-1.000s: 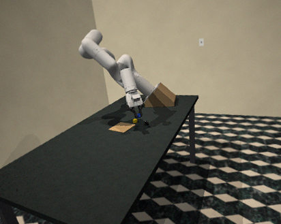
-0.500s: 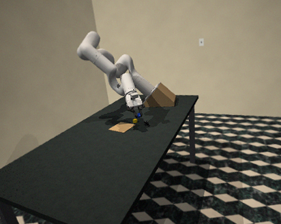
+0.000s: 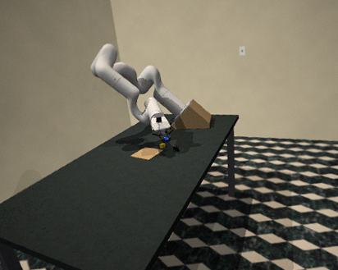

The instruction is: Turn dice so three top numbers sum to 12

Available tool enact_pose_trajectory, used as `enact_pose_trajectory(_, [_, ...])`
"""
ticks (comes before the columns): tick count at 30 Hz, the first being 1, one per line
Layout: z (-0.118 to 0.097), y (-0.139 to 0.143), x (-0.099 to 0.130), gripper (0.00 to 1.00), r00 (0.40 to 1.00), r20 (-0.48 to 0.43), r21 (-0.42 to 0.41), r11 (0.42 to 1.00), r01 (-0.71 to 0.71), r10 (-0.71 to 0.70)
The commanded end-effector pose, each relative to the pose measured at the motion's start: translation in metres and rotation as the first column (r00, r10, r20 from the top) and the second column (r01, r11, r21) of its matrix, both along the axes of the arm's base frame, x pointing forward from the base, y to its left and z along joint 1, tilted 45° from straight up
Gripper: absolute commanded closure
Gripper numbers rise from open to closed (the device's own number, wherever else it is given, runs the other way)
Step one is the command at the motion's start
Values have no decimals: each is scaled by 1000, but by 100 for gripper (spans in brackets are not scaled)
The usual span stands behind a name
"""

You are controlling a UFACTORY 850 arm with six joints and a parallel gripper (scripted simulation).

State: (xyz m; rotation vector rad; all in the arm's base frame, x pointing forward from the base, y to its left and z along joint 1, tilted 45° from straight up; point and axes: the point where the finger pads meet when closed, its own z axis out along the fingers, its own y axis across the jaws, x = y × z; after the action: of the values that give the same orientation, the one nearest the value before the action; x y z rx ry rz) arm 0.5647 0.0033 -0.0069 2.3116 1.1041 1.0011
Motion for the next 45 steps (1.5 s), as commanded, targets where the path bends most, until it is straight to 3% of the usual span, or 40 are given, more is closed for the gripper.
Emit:
enact_pose_trajectory(1, [0, -1, 1, 79, 1000, 18, 10, 1000, -15, 15])
enact_pose_trajectory(10, [-6, -8, 1, 79, 1000, 18, 10, 1000, -15, 15])
enact_pose_trajectory(31, [-48, -49, 1, 79, 1000, 18, 10, 1000, -15, 15])
enact_pose_trajectory(45, [-51, -52, 1, 79, 1000, 18, 10, 1000, -15, 15])
